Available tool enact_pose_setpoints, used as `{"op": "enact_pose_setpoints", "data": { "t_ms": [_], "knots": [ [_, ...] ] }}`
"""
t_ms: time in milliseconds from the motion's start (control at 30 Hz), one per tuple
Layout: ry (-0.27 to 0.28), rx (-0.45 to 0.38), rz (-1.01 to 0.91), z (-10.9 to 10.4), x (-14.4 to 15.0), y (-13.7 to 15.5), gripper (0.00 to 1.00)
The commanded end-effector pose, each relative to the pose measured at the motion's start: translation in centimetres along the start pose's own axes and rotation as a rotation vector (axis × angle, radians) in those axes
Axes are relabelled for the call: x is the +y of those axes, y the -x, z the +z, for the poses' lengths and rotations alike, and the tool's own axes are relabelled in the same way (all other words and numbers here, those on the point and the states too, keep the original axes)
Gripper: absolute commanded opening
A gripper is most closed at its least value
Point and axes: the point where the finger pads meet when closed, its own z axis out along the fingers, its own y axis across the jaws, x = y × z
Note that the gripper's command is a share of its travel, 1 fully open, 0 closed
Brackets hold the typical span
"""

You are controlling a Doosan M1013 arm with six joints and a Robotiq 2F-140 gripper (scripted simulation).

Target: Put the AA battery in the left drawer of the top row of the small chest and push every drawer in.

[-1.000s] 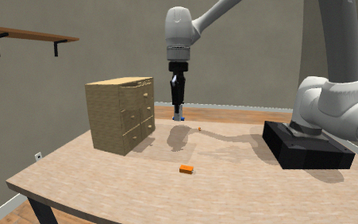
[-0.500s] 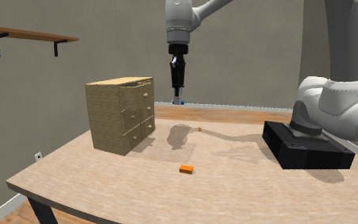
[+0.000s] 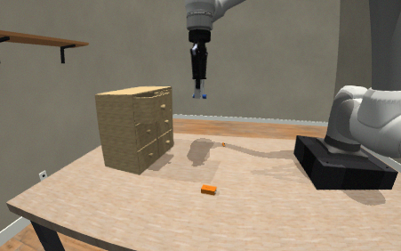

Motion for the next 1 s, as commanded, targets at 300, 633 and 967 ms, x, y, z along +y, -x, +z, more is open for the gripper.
{"op": "enact_pose_setpoints", "data": {
  "t_ms": [300, 633, 967],
  "knots": [
    [0.0, -0.001, 0.0, -3.3, 0.0, 0.0, 0.06],
    [0.0, -0.001, 0.0, -4.1, 0.0, 0.0, 0.06],
    [0.0, 0.001, 0.0, -4.2, 0.0, 0.0, 0.06]
  ]
}}
